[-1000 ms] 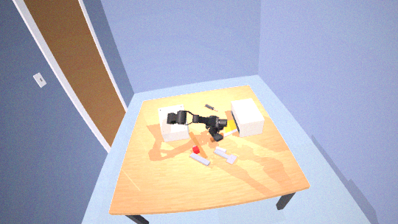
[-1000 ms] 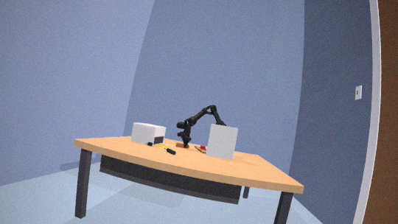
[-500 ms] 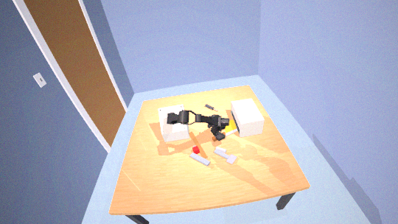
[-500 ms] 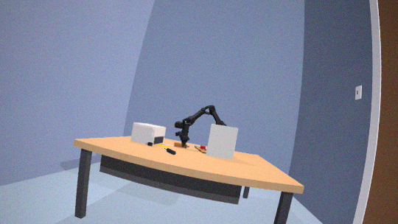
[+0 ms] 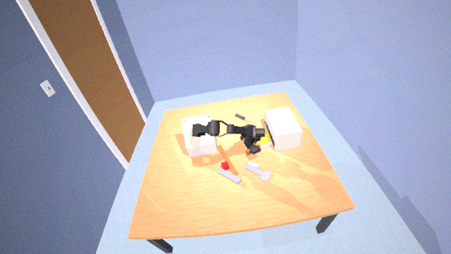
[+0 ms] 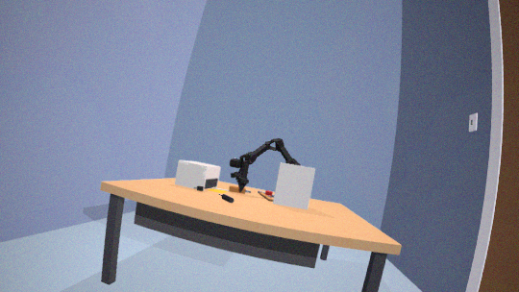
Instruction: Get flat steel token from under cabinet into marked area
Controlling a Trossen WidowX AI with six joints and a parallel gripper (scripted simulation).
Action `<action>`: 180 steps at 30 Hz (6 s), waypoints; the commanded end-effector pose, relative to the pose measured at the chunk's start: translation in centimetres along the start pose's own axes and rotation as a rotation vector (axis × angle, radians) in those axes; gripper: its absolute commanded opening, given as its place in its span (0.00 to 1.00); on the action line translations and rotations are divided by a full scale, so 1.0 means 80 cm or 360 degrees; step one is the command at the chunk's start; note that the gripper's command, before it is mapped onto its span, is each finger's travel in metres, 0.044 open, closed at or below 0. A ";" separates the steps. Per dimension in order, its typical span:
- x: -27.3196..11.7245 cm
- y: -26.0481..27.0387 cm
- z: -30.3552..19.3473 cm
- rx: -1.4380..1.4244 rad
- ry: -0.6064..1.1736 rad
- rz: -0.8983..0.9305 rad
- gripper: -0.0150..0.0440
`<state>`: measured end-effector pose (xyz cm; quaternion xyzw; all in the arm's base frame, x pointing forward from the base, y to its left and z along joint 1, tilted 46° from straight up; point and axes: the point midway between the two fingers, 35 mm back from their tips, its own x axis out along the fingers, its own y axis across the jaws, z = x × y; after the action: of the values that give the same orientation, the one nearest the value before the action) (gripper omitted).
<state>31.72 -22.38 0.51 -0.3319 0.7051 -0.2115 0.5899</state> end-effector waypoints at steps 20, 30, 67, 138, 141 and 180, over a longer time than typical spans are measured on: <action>0.000 -0.002 0.033 0.0010 -0.0005 -0.0003 0.25; 0.000 -0.002 0.046 0.0010 -0.0005 -0.0003 0.25; 0.001 0.018 0.074 0.0011 -0.0007 -0.0002 0.25; 0.001 0.026 0.010 0.0008 -0.0003 -0.0001 0.25; 0.001 0.025 0.005 0.0008 -0.0003 -0.0001 0.25; 0.002 0.021 -0.052 0.0005 -0.0001 -0.0002 0.25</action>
<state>27.92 -21.63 0.16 -0.3323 0.7029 -0.2154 0.5908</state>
